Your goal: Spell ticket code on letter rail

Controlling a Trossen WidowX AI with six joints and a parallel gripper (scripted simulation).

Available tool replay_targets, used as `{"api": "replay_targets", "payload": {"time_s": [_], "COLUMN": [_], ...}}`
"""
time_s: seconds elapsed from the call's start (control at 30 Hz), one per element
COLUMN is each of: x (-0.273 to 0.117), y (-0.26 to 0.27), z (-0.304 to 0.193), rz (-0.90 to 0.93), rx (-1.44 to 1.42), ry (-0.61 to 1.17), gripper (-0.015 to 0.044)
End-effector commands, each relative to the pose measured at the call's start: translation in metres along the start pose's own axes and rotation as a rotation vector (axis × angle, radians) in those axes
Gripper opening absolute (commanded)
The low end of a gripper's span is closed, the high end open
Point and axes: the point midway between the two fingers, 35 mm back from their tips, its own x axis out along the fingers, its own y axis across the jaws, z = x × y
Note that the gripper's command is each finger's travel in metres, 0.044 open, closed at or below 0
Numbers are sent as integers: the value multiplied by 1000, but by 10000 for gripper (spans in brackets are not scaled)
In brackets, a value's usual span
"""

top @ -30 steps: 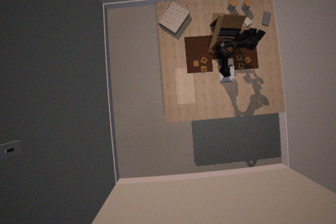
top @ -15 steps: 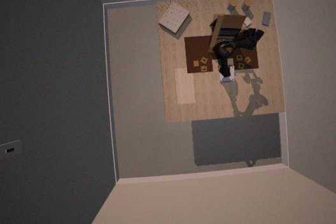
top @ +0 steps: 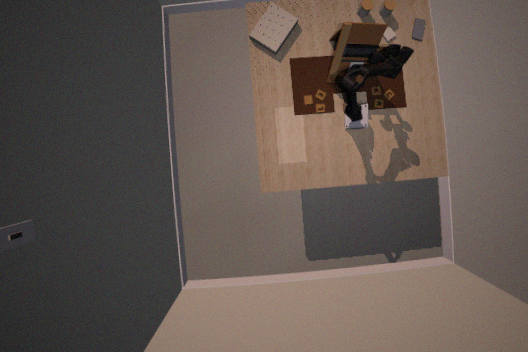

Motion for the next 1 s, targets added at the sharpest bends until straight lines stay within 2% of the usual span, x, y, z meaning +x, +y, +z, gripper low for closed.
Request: {"api": "replay_targets", "payload": {"time_s": [0.0,0.97], "x": [0,1], "y": [2,16], "z": [-2,-2], "rz": [-3,-2], "rx": [10,11], "ry": [3,4], "gripper": [0,0]}}
